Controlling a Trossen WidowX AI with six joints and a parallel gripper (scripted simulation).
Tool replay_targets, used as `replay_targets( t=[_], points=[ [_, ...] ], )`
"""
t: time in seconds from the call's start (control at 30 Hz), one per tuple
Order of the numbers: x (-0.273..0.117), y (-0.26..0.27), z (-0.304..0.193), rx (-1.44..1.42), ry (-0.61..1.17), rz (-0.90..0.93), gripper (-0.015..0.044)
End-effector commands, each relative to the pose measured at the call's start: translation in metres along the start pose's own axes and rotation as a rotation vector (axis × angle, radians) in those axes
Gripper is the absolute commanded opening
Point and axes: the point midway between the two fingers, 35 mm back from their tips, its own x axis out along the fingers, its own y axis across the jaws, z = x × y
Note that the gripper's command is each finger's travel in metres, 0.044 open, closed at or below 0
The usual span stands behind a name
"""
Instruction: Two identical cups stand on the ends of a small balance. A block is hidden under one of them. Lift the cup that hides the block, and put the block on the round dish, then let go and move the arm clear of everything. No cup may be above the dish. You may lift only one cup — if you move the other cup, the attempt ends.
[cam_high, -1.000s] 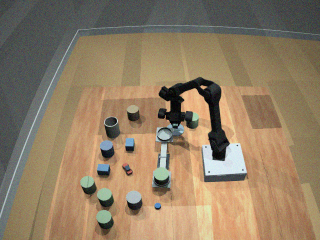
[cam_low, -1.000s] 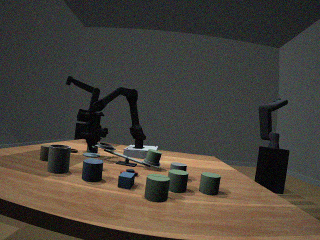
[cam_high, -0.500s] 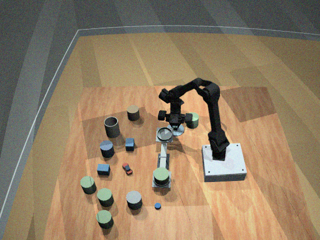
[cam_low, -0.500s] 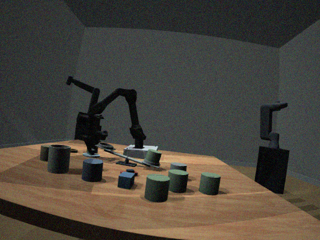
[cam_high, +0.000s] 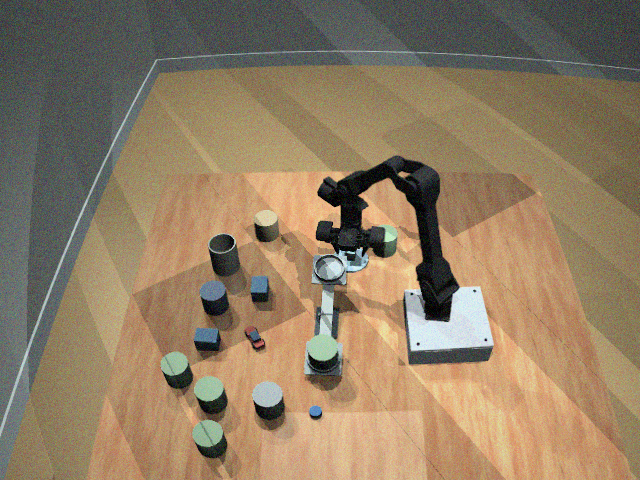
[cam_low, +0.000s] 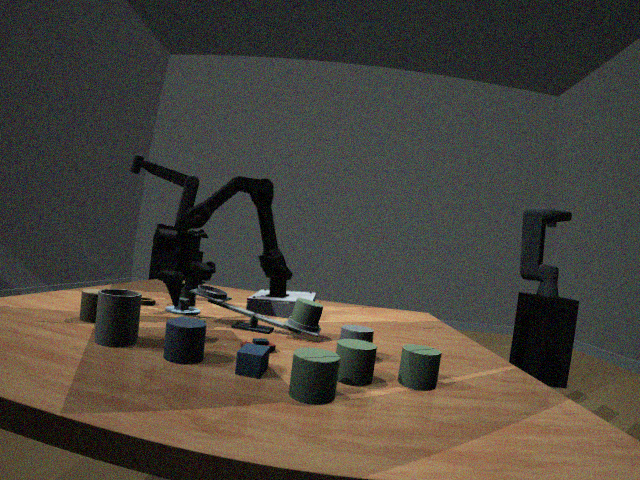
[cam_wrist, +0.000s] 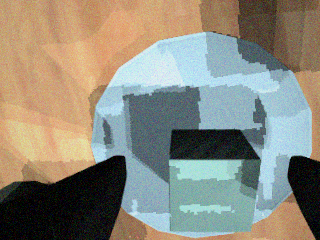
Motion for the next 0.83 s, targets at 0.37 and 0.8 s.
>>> replay_targets(
  t=[0.37, 0.8],
  points=[
    [-0.049, -0.001, 0.0, 0.009, -0.002, -0.01, 0.044],
    [-0.101, 0.003, 0.003, 0.009, -0.004, -0.01, 0.044]
  ],
)
